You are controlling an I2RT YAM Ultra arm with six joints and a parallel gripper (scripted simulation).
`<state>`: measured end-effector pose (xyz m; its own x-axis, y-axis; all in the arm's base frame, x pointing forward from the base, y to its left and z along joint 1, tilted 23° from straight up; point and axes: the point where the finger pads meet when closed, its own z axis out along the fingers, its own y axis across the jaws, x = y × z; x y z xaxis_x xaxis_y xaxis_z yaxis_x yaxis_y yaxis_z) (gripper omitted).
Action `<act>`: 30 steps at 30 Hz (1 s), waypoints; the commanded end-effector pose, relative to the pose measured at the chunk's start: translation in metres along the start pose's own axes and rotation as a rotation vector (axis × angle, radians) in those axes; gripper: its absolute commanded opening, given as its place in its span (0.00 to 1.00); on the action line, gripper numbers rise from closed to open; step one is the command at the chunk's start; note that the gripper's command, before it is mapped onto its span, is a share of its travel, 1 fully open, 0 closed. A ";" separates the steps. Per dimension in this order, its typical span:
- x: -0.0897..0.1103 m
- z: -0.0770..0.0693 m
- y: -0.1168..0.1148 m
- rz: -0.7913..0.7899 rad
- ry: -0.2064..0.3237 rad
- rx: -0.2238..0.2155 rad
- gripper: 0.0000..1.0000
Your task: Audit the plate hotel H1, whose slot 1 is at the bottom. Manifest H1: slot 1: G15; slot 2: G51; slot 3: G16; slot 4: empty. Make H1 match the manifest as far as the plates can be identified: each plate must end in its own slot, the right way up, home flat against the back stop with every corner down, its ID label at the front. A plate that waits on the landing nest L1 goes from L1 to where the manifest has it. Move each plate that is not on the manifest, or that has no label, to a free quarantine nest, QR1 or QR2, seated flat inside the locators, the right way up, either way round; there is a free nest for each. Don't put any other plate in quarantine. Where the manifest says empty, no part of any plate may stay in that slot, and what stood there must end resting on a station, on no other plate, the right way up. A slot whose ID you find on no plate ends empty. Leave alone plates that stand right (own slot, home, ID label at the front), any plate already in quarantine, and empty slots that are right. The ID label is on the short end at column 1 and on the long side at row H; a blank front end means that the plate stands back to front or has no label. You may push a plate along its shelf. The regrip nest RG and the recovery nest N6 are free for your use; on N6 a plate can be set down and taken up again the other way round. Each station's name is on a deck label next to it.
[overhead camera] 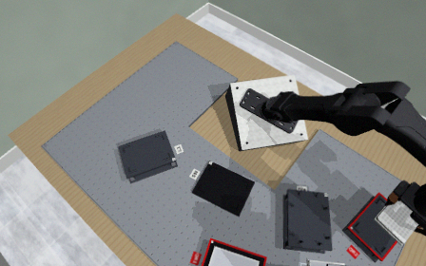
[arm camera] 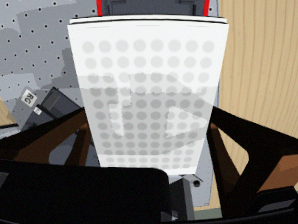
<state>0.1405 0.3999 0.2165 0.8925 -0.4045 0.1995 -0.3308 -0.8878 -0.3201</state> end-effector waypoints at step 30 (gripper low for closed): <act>-0.002 0.027 -0.007 0.001 -0.008 0.033 0.86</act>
<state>0.1511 0.4124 0.1879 0.8935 -0.4033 0.1975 -0.3244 -0.8838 -0.3371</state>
